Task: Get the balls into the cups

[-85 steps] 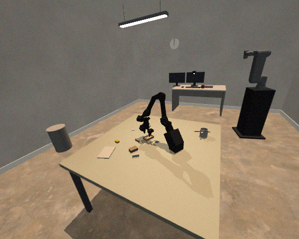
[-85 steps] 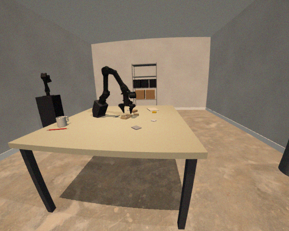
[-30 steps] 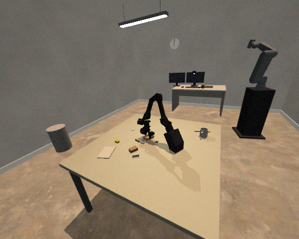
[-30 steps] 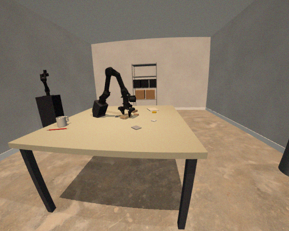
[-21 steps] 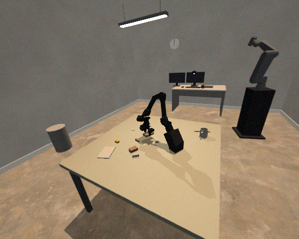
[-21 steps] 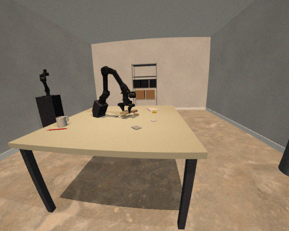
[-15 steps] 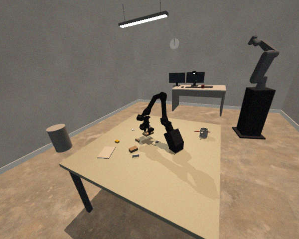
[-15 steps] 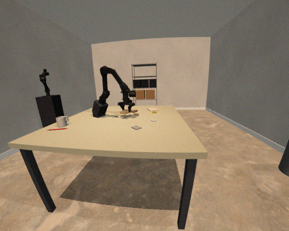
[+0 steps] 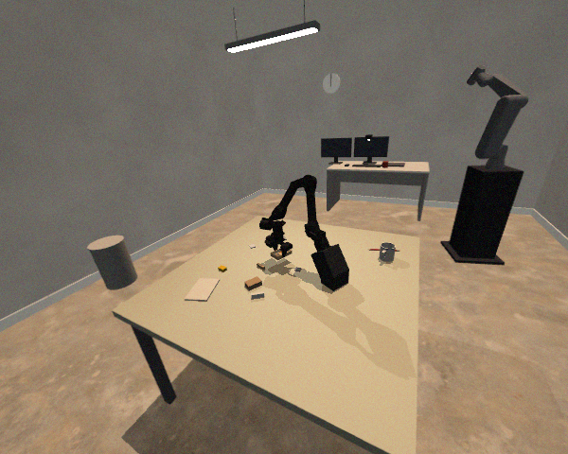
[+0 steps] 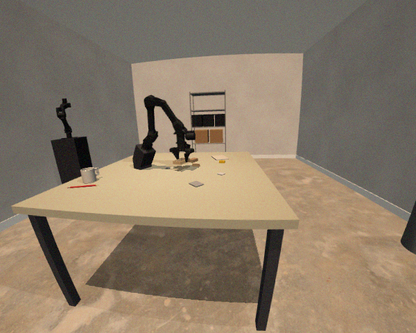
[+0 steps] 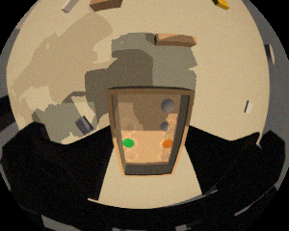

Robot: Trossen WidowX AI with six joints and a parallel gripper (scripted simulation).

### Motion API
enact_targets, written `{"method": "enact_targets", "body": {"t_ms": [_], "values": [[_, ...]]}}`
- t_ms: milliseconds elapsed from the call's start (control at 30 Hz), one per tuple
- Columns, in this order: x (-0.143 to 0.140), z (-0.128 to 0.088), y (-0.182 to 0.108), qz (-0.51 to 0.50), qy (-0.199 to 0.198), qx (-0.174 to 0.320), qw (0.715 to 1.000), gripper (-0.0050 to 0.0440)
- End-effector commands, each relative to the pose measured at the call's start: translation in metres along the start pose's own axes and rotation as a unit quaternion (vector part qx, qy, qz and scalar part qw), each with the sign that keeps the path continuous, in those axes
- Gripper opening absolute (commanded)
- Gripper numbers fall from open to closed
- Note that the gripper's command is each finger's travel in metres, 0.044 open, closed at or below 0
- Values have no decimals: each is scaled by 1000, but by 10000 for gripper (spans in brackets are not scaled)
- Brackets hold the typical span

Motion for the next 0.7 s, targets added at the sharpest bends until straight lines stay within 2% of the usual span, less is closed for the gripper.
{"method": "enact_targets", "body": {"t_ms": [0, 667], "values": [[0, 1, -1, -1, 0, 2, 1000, 0], [1, 1, 0, -1, -1, 5, 1000, 0]]}}
Point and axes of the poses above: the point midway between the two fingers, 35 mm back from their tips, its own z axis out along the fingers, its own x axis across the jaws, y = z × x, the point moved 1 cm from there along -z, back along the fingers, and after that the axes turned 8 degrees about z, right-handed, at the moved point
